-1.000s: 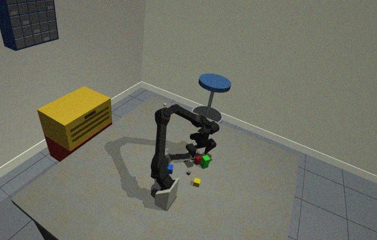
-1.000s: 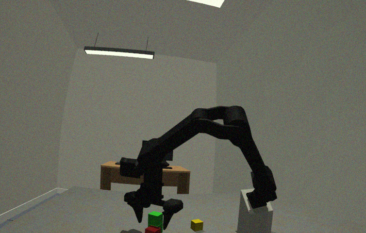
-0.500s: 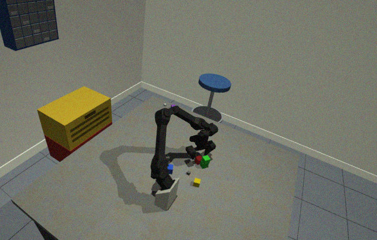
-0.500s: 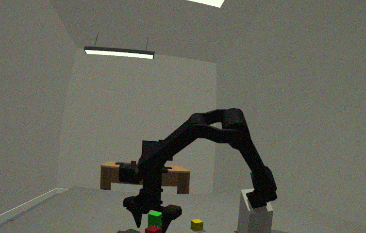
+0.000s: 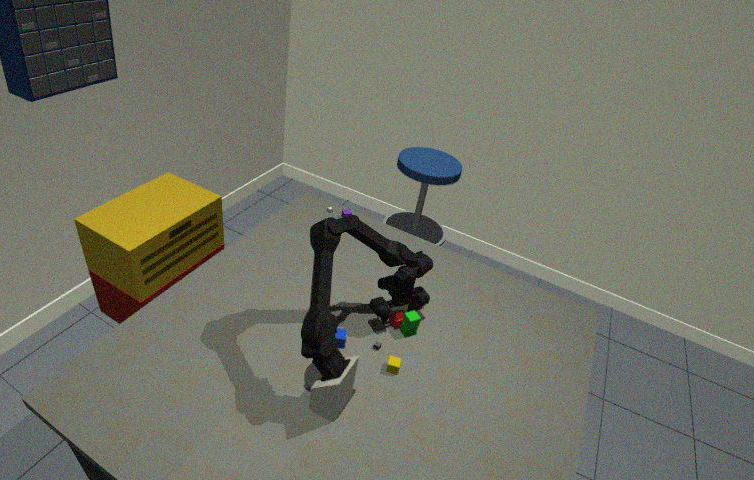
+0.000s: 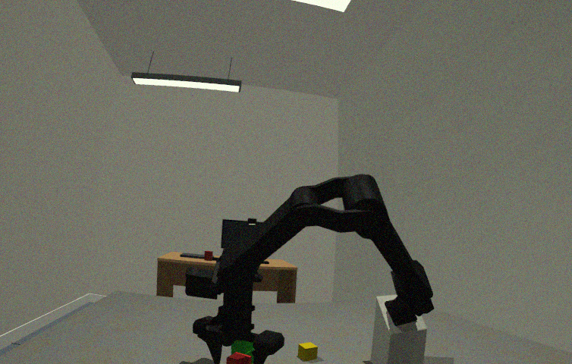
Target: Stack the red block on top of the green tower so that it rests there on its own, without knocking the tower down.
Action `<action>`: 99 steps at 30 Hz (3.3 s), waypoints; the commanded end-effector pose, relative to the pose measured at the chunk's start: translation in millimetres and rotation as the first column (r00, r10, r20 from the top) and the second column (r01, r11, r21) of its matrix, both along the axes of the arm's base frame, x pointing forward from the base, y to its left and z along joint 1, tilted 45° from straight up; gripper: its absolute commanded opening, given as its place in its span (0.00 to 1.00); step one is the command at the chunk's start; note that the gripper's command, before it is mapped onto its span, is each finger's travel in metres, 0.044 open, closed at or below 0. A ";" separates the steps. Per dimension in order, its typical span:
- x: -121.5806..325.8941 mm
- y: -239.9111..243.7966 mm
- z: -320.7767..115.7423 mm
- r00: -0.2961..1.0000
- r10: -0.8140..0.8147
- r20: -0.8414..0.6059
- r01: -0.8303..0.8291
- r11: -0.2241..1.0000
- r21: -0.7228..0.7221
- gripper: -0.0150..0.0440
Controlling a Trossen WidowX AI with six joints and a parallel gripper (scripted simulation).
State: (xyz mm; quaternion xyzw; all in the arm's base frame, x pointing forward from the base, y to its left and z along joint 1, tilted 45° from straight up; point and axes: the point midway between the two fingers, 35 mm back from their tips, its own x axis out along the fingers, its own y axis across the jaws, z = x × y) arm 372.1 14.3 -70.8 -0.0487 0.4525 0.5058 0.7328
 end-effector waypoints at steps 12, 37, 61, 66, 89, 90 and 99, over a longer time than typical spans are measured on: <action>-1.1 1.0 -1.2 1.000 -0.005 -0.005 0.005 1.000 0.005 0.91; -4.1 -30.1 29.0 1.000 -0.005 -0.005 0.005 1.000 0.003 0.25; -17.6 -99.9 66.5 1.000 -0.005 -0.006 0.005 1.000 -0.003 0.25; -30.3 -120.2 45.1 1.000 -0.005 -0.006 0.005 1.000 -0.003 0.25; -18.6 -84.1 19.9 1.000 -0.005 -0.005 0.005 1.000 -0.001 0.25; -18.6 -83.9 19.7 1.000 -0.005 -0.005 0.005 1.000 -0.001 0.25; -18.5 -83.6 19.3 1.000 -0.005 -0.005 0.005 1.000 -0.001 0.25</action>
